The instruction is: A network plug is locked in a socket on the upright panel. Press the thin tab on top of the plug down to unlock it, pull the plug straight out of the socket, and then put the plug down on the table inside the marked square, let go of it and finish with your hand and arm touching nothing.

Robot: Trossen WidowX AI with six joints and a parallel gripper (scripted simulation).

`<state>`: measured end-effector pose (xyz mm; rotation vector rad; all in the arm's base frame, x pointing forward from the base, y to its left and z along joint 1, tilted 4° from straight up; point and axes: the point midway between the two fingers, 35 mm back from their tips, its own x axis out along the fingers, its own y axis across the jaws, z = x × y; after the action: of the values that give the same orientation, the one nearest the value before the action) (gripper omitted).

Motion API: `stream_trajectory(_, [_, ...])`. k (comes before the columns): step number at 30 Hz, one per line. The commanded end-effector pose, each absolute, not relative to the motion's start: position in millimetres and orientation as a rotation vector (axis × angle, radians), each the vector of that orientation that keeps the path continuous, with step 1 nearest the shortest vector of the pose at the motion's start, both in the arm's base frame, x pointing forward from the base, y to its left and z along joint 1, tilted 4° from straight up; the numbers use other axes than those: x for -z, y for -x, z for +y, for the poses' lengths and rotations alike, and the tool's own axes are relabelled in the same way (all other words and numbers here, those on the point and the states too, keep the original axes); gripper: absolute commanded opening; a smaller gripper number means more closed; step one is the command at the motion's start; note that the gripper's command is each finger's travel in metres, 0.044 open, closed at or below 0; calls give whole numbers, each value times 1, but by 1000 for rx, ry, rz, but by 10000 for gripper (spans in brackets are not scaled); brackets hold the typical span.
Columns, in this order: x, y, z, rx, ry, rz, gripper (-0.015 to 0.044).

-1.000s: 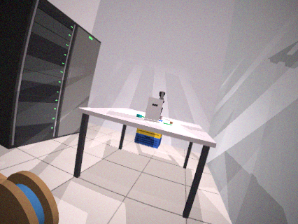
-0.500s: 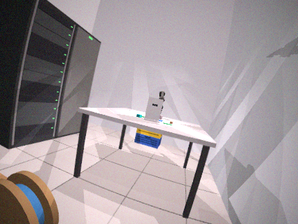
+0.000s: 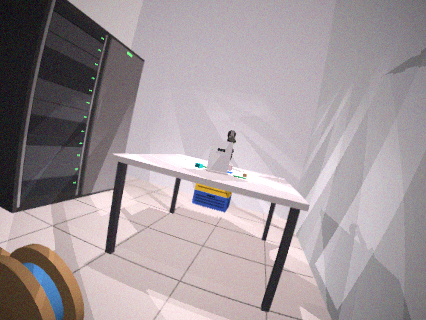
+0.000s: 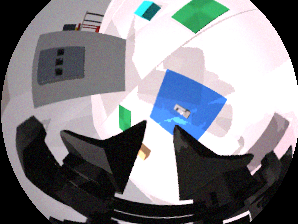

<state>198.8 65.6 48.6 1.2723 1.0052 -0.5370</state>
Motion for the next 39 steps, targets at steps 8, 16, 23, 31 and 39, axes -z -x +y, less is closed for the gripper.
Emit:
stream_trajectory(8, [-67, -199, 66, 528, -1272, 1004, 156])
stream_trajectory(16, [-78, -198, 65, 528, -1272, 1004, 156])
stream_trajectory(23, [-88, -196, 64, 529, -1272, 1004, 156])
stream_trajectory(31, [-93, -195, 63, 537, -1272, 1005, 156])
stream_trajectory(39, [-117, -199, 64, 535, -1272, 1005, 156])
